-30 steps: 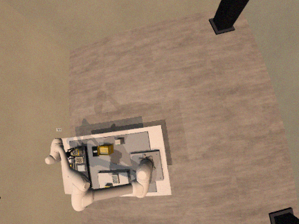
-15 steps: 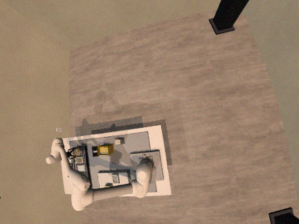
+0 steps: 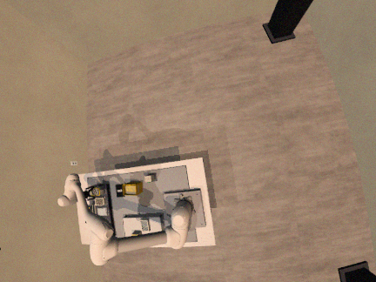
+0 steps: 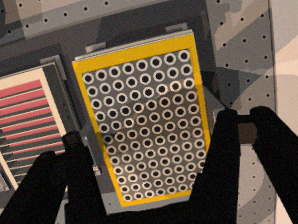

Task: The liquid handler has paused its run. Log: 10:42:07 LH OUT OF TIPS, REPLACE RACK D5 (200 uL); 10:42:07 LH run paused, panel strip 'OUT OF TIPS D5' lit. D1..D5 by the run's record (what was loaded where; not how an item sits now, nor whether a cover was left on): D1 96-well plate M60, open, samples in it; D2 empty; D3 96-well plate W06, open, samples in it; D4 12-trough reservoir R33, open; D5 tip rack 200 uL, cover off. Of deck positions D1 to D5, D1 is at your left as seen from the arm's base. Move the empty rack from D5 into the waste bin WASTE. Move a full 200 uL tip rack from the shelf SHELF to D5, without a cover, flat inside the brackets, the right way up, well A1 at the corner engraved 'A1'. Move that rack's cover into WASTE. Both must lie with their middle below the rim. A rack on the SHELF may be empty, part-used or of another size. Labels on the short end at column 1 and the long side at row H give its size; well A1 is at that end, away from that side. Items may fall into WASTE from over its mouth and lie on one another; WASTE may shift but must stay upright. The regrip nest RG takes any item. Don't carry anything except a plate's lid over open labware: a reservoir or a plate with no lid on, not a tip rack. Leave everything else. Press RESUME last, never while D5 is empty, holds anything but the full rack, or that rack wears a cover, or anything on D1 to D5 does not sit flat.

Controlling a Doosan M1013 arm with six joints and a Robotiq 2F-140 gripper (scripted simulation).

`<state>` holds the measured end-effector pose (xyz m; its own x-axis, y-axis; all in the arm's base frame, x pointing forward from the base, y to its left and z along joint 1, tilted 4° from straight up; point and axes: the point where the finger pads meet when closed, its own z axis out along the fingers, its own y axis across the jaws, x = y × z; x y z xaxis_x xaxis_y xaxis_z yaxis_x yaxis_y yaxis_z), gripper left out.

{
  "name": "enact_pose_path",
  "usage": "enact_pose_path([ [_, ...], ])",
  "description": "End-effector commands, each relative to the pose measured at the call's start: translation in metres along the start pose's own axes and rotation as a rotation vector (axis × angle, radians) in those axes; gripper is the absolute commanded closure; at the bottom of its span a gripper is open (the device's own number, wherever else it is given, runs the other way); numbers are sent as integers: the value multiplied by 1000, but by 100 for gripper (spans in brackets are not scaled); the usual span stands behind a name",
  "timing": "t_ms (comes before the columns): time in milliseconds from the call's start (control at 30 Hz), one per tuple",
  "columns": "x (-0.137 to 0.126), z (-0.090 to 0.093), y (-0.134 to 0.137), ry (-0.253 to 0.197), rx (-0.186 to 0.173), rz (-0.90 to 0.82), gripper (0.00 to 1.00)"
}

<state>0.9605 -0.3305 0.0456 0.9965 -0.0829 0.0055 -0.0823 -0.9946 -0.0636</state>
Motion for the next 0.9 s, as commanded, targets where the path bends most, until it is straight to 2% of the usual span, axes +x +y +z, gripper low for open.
enact_pose_path([
  [0,0,0,0,0,0,0,100],
  [867,0,5,0,0,0,0,100],
])
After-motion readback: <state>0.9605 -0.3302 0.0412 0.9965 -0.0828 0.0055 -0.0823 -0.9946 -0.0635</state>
